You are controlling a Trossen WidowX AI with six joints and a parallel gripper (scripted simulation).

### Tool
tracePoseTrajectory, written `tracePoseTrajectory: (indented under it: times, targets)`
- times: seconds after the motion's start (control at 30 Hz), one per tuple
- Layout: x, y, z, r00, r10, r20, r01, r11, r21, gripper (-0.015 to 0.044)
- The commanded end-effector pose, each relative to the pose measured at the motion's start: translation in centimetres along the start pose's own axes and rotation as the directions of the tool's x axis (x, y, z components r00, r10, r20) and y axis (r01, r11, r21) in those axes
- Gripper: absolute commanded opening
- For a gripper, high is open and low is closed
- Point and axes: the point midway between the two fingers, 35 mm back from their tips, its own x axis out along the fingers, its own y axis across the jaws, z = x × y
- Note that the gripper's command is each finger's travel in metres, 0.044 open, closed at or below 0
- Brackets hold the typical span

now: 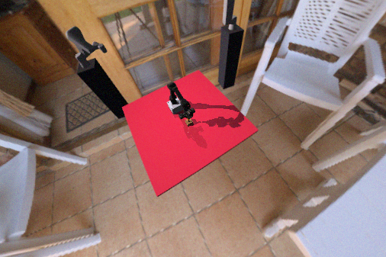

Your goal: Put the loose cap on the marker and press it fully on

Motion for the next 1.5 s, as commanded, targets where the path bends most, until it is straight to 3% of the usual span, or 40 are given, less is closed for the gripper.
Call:
tracePoseTrajectory:
  times: [0.0, 1.03, 1.47]
  targets:
    - [0.4, 0.1, 0.0, 1.000, 0.004, -0.001, -0.004, 1.000, 0.004, 0.0000]
    - [5.3, 0.1, 0.0, 1.000, 0.004, -0.001, -0.004, 1.000, 0.004, 0.0000]
    - [5.4, 0.1, -0.1, 1.000, 0.004, -0.001, -0.004, 1.000, 0.004, 0.0000]
